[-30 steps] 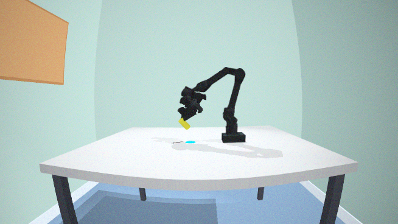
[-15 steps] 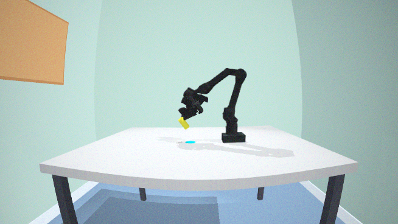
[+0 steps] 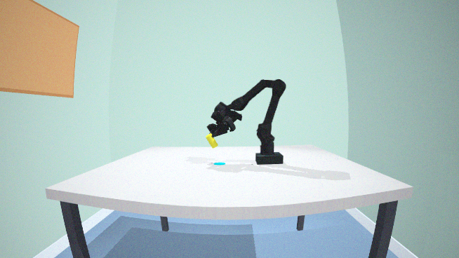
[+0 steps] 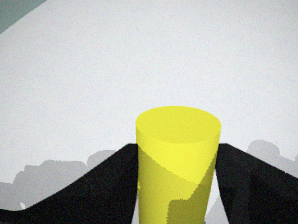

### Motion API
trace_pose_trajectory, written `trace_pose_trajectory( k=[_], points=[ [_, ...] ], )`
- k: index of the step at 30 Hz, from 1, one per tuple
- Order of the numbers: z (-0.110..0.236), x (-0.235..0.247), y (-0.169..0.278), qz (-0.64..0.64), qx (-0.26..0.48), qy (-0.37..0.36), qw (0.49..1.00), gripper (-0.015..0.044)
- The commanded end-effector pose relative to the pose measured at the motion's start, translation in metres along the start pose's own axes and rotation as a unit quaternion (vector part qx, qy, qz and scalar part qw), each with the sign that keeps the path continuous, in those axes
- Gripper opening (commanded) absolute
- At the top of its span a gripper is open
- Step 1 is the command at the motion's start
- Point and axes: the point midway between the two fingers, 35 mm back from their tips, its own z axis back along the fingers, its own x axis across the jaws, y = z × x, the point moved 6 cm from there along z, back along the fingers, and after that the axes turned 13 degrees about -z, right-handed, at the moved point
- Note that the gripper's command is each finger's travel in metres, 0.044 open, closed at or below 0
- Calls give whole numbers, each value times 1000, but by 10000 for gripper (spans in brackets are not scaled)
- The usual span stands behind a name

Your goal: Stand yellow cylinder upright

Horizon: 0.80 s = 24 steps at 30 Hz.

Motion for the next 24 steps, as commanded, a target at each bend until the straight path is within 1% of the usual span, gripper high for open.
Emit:
trace_pose_trajectory(
  k=[1,24],
  points=[
    [1,1,4,2,-12,-6,1000,105],
    [11,1,16,22,-88,-27,996,105]
  ],
)
